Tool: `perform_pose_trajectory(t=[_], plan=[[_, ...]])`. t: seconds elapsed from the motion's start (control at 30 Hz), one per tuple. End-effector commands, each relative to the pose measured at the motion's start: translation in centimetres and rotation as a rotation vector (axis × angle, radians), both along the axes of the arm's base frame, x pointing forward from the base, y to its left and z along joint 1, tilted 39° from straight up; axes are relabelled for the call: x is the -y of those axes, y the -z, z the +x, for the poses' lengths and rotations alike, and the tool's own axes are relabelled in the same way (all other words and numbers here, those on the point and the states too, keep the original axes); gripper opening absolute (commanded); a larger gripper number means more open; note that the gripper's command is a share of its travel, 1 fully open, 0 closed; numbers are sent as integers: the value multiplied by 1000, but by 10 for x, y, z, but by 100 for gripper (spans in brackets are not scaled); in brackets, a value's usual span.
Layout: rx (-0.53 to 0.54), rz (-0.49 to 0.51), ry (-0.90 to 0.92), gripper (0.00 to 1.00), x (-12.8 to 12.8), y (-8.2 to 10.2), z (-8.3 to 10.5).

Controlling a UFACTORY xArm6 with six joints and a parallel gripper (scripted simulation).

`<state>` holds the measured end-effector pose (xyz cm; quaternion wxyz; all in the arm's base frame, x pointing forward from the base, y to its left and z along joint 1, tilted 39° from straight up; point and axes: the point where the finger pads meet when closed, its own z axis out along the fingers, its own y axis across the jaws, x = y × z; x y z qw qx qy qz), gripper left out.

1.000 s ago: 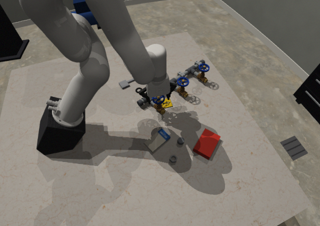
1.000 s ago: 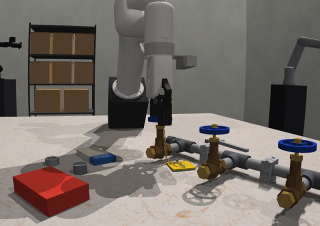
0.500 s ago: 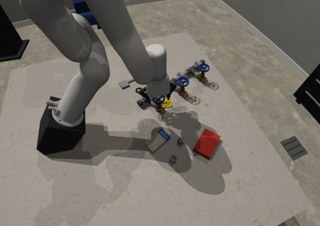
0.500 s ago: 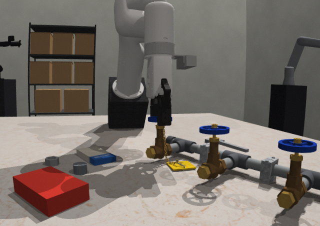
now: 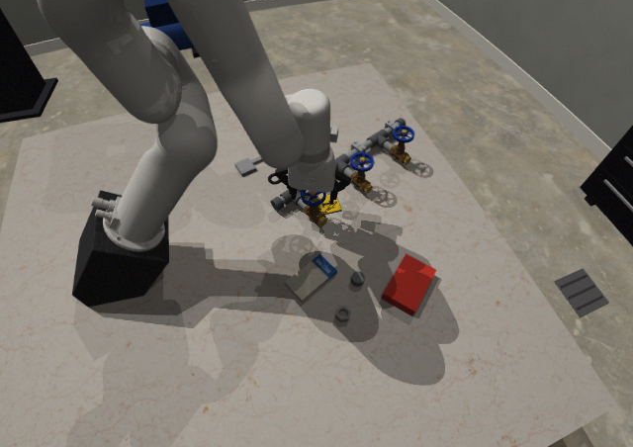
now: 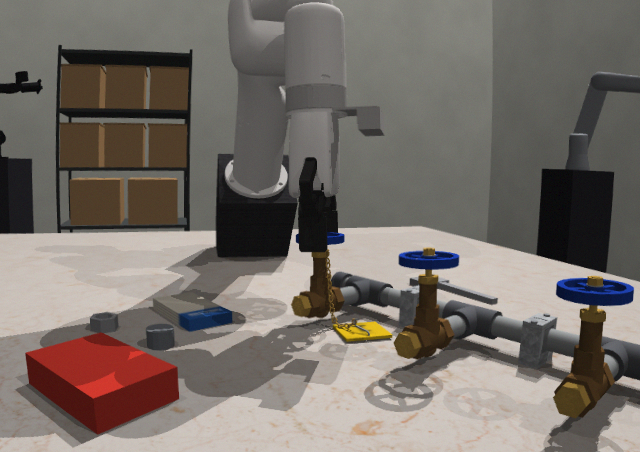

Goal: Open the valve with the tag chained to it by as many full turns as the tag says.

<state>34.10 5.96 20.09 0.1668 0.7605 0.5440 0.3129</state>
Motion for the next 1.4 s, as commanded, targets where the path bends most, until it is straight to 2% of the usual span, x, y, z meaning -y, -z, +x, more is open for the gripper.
perform_pose_trajectory(t=[0.0, 0.17, 0.23, 0.27, 0.73, 0.8, 0.83, 1.17, 1.3, 1.37], plan=[[-16, 169, 222, 100, 0, -1, 0], [-39, 354, 414, 100, 0, -1, 0], [-39, 354, 414, 100, 0, -1, 0], [-50, 452, 532, 100, 0, -1, 0], [-135, 970, 1040, 100, 0, -1, 0], [-135, 970, 1040, 100, 0, -1, 0], [-151, 1072, 1154, 100, 0, -1, 0], [-214, 1412, 1520, 100, 0, -1, 0], [-229, 1541, 1678, 100, 0, -1, 0], [-229, 1541, 1678, 100, 0, -1, 0]])
